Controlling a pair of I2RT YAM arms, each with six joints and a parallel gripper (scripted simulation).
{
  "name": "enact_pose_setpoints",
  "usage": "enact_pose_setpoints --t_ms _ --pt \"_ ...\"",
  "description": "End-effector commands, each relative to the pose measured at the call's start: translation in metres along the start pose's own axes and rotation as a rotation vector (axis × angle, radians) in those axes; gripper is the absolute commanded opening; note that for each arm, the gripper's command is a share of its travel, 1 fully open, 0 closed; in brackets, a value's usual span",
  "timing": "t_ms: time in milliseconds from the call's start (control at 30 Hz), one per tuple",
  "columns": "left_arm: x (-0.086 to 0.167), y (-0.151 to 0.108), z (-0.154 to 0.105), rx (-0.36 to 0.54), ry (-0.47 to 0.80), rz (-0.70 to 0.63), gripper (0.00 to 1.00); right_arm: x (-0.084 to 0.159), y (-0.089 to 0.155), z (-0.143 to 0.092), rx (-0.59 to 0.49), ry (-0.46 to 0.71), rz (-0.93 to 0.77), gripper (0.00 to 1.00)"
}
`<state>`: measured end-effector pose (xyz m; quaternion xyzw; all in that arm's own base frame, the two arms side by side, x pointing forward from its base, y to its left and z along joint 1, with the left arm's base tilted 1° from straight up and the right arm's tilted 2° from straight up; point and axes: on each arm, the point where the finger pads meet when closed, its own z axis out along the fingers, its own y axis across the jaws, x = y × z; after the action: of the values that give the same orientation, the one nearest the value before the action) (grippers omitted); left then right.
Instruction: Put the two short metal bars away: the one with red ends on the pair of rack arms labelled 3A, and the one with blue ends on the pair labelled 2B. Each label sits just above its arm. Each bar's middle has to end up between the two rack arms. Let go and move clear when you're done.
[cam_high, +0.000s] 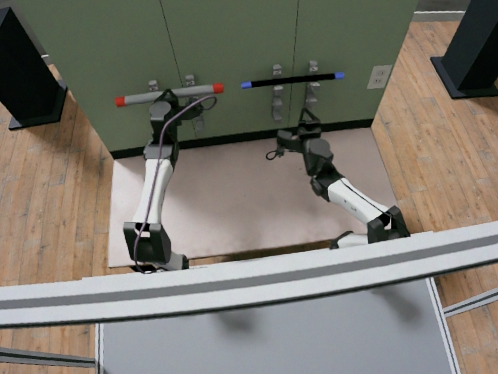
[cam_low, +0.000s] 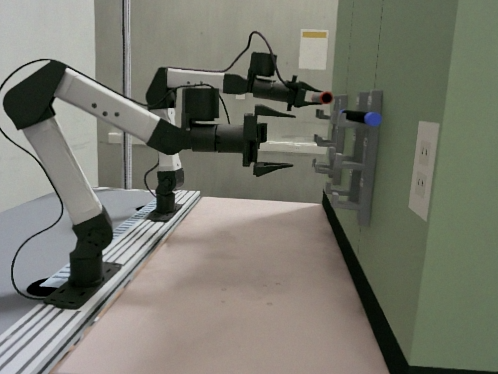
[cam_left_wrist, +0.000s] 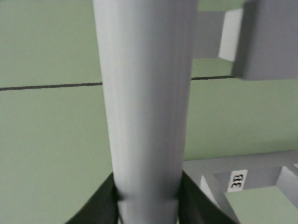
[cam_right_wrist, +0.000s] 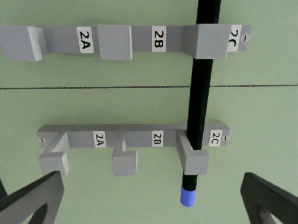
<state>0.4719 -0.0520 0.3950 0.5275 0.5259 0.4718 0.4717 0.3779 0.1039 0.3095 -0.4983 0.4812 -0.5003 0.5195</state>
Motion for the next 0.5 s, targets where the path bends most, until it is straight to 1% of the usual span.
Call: enact_pose_setpoints --t_ms 0,467 --pt "0.002 0.031 -0.018 -0.111 0.005 -0.015 0.00 -0.002 0.011 -0.001 -0.016 -0.001 -0.011 1.00" --pt "0.002 0.025 -0.029 -0.111 0.005 -0.015 0.00 -0.002 0.011 -0.001 -0.016 -0.001 -0.011 1.00"
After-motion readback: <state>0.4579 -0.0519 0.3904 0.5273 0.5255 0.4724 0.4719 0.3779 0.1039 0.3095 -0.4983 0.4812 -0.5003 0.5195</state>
